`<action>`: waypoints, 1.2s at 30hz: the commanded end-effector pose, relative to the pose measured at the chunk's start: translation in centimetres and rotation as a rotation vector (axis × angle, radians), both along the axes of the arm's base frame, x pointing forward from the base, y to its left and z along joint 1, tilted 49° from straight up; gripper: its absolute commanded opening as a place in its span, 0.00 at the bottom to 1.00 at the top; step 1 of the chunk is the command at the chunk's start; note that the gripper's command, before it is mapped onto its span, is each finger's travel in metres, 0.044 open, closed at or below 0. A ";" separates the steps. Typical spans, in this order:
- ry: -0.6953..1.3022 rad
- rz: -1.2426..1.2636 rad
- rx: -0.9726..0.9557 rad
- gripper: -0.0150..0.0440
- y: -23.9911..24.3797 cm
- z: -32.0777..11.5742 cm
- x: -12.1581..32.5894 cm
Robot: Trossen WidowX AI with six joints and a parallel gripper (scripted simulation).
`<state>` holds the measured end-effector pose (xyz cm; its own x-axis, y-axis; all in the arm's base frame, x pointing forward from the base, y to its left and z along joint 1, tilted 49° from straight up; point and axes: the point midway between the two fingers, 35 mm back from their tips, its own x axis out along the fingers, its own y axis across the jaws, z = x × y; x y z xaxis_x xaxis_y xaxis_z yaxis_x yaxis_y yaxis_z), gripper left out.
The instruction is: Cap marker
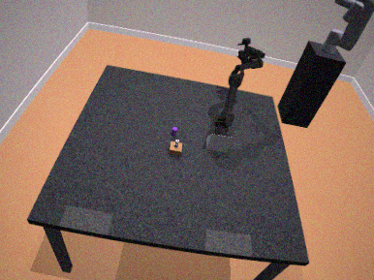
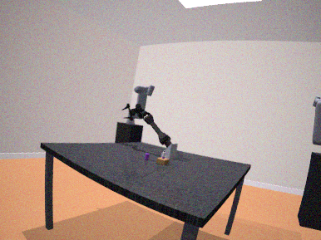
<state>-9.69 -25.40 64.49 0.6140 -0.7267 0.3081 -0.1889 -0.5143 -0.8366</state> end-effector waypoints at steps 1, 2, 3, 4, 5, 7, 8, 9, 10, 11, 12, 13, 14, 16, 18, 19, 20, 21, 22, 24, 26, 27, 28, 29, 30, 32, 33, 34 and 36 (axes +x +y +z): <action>-0.003 0.002 0.001 0.89 0.0 0.0 0.0; -0.013 0.009 0.004 0.84 -0.1 0.0 0.1; -0.028 0.021 0.008 0.80 -0.3 0.1 0.1; -0.051 0.037 0.015 0.75 -0.6 0.1 0.3; -0.079 0.057 0.024 0.71 -0.9 0.2 0.4; -0.130 0.109 0.030 0.67 -1.6 0.4 1.1; -0.150 0.136 0.027 0.67 -2.0 0.5 1.6; -0.175 0.163 0.031 0.67 -2.4 0.5 2.0; -0.209 0.191 0.046 0.67 -2.8 0.6 2.4; -0.246 0.221 0.062 0.67 -3.3 0.6 2.8; -0.286 0.254 0.082 0.67 -3.8 0.7 3.2; -0.326 0.287 0.103 0.67 -4.3 0.7 3.7; -0.366 0.320 0.124 0.67 -4.9 0.7 4.2; -0.444 0.382 0.171 0.67 -6.0 0.6 5.2; -0.520 0.442 0.222 0.67 -7.1 0.5 6.3; -0.557 0.471 0.249 0.67 -7.6 0.4 6.9; -0.594 0.500 0.277 0.67 -8.2 0.3 7.5; -0.625 0.525 0.301 0.67 -8.6 0.2 8.2; -0.656 0.549 0.325 0.67 -9.1 0.1 8.9; -0.715 0.596 0.377 0.67 -10.0 -0.2 10.3; -0.772 0.639 0.432 0.67 -10.8 -0.5 11.8; -0.800 0.659 0.461 0.67 -11.2 -0.7 12.6; -0.827 0.679 0.490 0.67 -11.6 -0.9 13.4; -0.854 0.697 0.521 0.67 -12.0 -1.2 14.3; -0.880 0.714 0.552 0.67 -12.4 -1.5 15.1; -0.930 0.747 0.617 0.67 -13.0 -2.1 16.9; -0.955 0.761 0.651 0.67 -13.3 -2.4 17.9; -0.978 0.775 0.686 0.67 -13.6 -2.8 18.8; -1.023 0.798 0.757 0.67 -14.1 -3.6 20.8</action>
